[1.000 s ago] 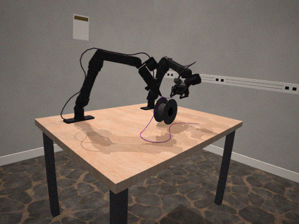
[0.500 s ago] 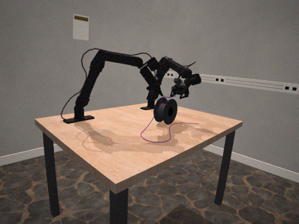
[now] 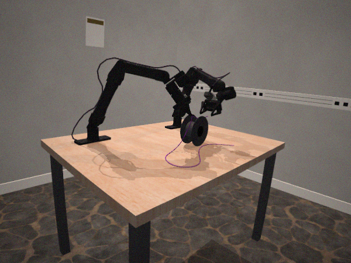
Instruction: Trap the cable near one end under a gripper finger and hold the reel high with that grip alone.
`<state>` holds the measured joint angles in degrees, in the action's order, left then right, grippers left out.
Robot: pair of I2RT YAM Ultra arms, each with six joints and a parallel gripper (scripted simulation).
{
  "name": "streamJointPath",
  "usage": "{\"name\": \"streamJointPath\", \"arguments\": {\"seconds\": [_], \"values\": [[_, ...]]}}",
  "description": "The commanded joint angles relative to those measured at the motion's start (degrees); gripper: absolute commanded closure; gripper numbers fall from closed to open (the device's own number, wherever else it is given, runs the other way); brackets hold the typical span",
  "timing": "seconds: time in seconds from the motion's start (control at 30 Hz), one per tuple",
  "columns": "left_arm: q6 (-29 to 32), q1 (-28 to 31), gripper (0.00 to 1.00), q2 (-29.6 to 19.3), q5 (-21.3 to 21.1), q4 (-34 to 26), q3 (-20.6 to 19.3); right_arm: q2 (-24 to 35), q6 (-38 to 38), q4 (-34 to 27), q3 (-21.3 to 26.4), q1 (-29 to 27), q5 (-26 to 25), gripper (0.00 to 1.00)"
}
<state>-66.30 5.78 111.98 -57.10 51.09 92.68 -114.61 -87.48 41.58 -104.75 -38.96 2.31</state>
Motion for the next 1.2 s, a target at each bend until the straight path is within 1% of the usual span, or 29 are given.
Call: {"name": "streamJointPath", "arguments": {"seconds": [0.0, 0.1, 0.23, 0.27, 0.3, 0.47, 0.6, 0.73, 0.8, 0.83, 0.9, 0.93, 0.97, 1.17], "values": [[0.4, 0.6, 0.25, -0.9, -1.1, -0.4, 0.0, 0.4, -0.2, -1.4, 0.0, 0.4, -0.7, 1.0], [0.5, 0.6, 0.25, -0.8, -1.1, -0.4, 0.1, 1.2, -0.2, -1.4, 1.4, 0.6, -0.7, 1.0], [0.5, 0.6, 0.25, -0.7, -1.1, -0.4, 0.2, 1.9, -0.2, -1.4, 1.2, 0.6, -0.7, 1.0], [0.4, 0.6, 0.25, -0.7, -1.1, -0.4, 0.2, 1.5, -0.1, -1.0, -0.6, 0.3, -0.6, 1.0], [0.5, 0.6, 0.25, -0.6, -1.1, -0.4, 0.3, 1.6, -0.1, -0.7, -1.3, 0.2, -0.6, 1.0], [0.3, 0.2, 0.25, -0.3, -1.1, -0.2, 0.7, 2.1, 0.0, 0.1, -0.9, 0.1, -0.5, 1.0], [0.2, 0.1, 0.25, 0.0, -1.1, 0.0, 1.2, 1.5, -0.1, -0.1, -0.4, 0.2, -0.6, 1.0], [0.0, -0.1, 0.25, 0.3, -1.1, 0.2, 1.6, -0.9, -0.5, -0.2, -1.7, 1.0, -0.8, 1.0], [0.0, -0.1, 0.25, 0.3, -1.1, 0.2, 1.6, -0.9, -0.5, -0.2, -1.7, 1.0, -0.8, 1.0], [-0.1, -0.1, 0.25, 0.4, -1.1, 0.3, 1.7, 0.8, -0.2, 0.0, -0.6, 0.3, -0.8, 1.0], [-0.2, -0.2, 0.25, 0.5, -1.1, 0.4, 1.9, -0.3, -0.5, 0.2, -2.3, 0.6, -0.9, 1.0], [-0.2, -0.2, 0.25, 0.6, -1.2, 0.4, 2.0, -1.5, -0.7, 0.2, -2.2, 1.1, -1.0, 1.0], [-0.3, -0.3, 0.25, 0.2, -1.2, 0.6, 1.1, -1.3, -0.8, 0.2, -2.4, 1.3, -1.0, 1.0], [-0.4, -0.5, 0.25, 0.1, -1.2, 0.7, 1.3, -1.5, -0.8, 0.5, -3.6, 0.9, -1.2, 1.0]]}}
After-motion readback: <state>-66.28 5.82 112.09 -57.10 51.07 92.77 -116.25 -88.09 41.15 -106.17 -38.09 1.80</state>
